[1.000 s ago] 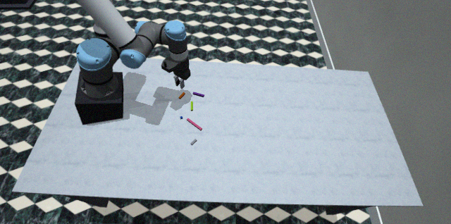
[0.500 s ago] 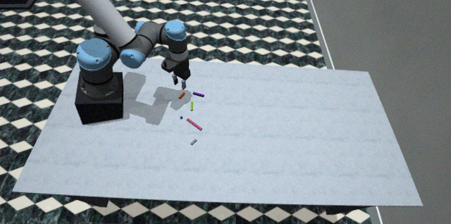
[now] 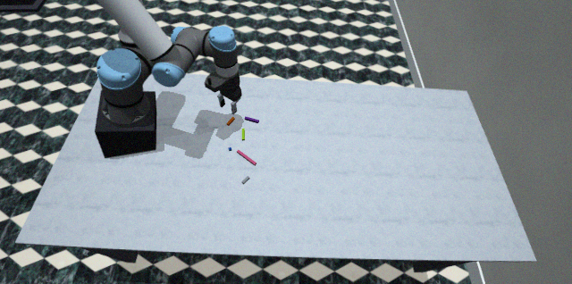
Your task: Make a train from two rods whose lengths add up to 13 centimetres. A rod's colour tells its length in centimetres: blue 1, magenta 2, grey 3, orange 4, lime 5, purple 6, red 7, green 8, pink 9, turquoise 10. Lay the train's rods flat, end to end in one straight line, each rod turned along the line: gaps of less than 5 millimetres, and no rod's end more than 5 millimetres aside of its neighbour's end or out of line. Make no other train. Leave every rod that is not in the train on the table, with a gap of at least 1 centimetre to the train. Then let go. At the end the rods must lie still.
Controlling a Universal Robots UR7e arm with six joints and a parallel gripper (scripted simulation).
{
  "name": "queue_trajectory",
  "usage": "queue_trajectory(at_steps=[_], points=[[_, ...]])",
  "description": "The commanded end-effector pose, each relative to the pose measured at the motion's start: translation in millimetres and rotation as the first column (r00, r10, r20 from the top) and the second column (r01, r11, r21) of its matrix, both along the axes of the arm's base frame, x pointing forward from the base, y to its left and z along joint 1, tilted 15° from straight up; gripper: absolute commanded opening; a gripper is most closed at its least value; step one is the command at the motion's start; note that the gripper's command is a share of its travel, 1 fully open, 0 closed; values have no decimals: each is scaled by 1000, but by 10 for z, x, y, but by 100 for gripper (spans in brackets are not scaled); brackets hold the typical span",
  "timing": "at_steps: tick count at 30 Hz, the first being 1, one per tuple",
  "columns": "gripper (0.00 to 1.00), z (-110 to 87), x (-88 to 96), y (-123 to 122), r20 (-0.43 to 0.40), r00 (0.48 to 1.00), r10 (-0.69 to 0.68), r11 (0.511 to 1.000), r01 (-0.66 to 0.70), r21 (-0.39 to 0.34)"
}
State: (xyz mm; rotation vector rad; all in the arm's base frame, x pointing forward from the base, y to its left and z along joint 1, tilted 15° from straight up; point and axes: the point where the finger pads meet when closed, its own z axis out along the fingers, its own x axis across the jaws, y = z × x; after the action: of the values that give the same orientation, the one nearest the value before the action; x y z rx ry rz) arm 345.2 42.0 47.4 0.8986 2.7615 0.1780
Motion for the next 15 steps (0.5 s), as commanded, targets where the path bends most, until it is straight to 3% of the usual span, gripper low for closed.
queue_trajectory(at_steps=[1, 15], points=[[100, 3, 10, -12, 1, 1000, 10, 1000, -10, -3], [100, -4, 102, -169, 3, 990, 142, 989, -142, -39]])
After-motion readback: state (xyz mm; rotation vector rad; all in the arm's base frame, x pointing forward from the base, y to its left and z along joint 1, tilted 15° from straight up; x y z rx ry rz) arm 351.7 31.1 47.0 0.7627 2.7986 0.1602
